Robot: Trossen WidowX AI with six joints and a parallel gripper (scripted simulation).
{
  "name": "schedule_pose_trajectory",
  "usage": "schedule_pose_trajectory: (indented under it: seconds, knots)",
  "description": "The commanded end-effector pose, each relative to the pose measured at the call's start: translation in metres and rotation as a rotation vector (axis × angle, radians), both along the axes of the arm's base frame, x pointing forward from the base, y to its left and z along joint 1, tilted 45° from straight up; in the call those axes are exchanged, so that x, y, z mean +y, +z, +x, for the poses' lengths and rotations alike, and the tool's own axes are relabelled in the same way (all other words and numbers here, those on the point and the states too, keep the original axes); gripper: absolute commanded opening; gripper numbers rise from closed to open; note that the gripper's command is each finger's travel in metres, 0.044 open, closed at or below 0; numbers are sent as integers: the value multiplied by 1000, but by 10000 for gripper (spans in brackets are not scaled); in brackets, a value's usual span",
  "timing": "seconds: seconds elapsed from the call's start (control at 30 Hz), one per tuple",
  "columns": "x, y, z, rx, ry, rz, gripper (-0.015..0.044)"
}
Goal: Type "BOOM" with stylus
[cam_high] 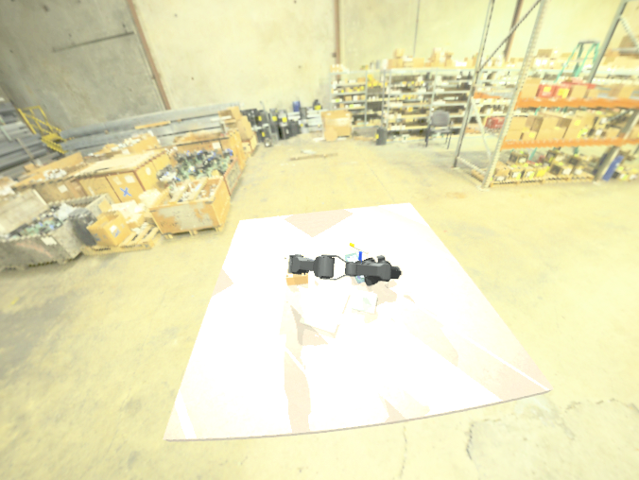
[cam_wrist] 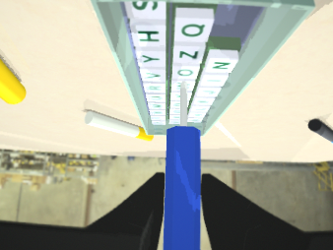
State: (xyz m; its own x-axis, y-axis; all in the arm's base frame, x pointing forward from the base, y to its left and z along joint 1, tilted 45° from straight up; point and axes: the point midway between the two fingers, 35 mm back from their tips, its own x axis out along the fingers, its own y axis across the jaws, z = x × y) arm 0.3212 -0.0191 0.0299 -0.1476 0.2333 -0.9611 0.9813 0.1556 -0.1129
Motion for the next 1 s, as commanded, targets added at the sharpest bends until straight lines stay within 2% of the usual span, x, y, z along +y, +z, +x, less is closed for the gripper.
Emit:
schedule_pose_trajectory:
  seconds: [0.0, 0.97]
  knots:
    - [-1, -1, 0, -2, 5, -2, 81]
    - [-6, -6, 1, -2, 5, -2, 81]
